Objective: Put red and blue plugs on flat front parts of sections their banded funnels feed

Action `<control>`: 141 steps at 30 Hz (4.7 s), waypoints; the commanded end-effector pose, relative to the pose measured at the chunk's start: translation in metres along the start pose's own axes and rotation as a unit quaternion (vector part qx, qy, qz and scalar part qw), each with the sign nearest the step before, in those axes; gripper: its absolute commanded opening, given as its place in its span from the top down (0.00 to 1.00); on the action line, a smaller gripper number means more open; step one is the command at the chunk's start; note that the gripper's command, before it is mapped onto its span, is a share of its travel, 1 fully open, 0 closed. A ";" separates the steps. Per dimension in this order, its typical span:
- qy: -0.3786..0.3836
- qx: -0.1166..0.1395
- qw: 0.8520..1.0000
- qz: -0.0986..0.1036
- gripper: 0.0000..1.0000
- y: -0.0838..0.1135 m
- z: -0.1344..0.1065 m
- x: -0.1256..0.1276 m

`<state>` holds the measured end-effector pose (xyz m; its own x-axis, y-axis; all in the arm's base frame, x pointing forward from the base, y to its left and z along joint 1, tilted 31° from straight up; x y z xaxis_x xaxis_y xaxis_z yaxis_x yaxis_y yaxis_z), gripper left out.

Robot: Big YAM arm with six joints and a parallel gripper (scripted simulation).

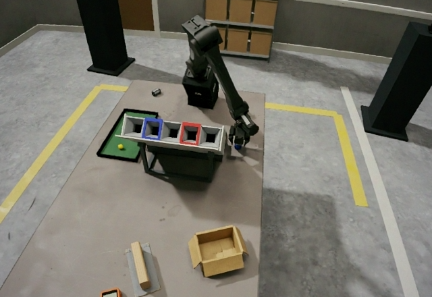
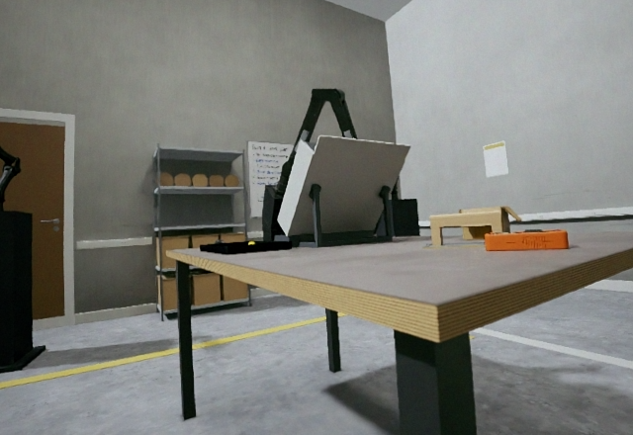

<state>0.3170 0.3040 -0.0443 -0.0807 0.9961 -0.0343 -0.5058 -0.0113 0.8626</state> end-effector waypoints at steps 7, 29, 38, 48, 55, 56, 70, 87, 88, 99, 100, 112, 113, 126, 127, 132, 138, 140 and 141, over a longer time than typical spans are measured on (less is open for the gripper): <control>-0.001 -0.003 1.000 0.002 0.37 -0.003 0.006 0.003; -0.001 -0.003 1.000 0.002 0.37 -0.004 0.005 0.002; -0.002 -0.001 1.000 0.000 0.37 -0.007 0.003 -0.001; 0.000 0.000 1.000 -0.001 0.37 -0.007 0.002 -0.001; 0.000 0.000 1.000 -0.001 0.37 -0.007 0.002 -0.001; 0.000 0.000 1.000 -0.001 0.37 -0.007 0.002 -0.001; 0.000 0.000 1.000 -0.001 0.37 -0.007 0.002 -0.001; 0.000 0.002 1.000 -0.003 0.37 -0.008 -0.001 -0.004; 0.000 0.002 1.000 -0.003 0.37 -0.008 -0.001 -0.004; 0.000 0.002 1.000 -0.003 0.37 -0.008 -0.001 -0.004; 0.000 0.002 1.000 -0.003 0.37 -0.008 -0.001 -0.004; 0.000 0.002 1.000 -0.003 1.00 -0.008 -0.002 -0.005; 0.000 0.002 1.000 -0.003 1.00 -0.008 -0.002 -0.004; 0.000 0.002 1.000 -0.003 1.00 -0.008 -0.002 -0.004; 0.000 0.002 1.000 -0.003 1.00 -0.008 -0.002 -0.004; 0.000 0.002 1.000 -0.003 1.00 -0.008 -0.002 -0.004; 0.000 0.002 1.000 -0.003 1.00 -0.008 -0.002 -0.004; 0.000 0.002 1.000 -0.003 1.00 -0.008 -0.002 -0.004; 0.000 0.002 1.000 -0.003 1.00 -0.008 -0.002 -0.004</control>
<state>0.3177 0.3040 -0.0454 -0.0816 0.9962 -0.0311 -0.5082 -0.0147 0.8611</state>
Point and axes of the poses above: the point where the finger pads meet when closed, its own y axis back along the fingers, its own x axis across the jaws, z = x × y, the point moved 2 cm from there along y, back along the fingers, and after that the axes turned 3 degrees about -y, right-handed, at the moved point
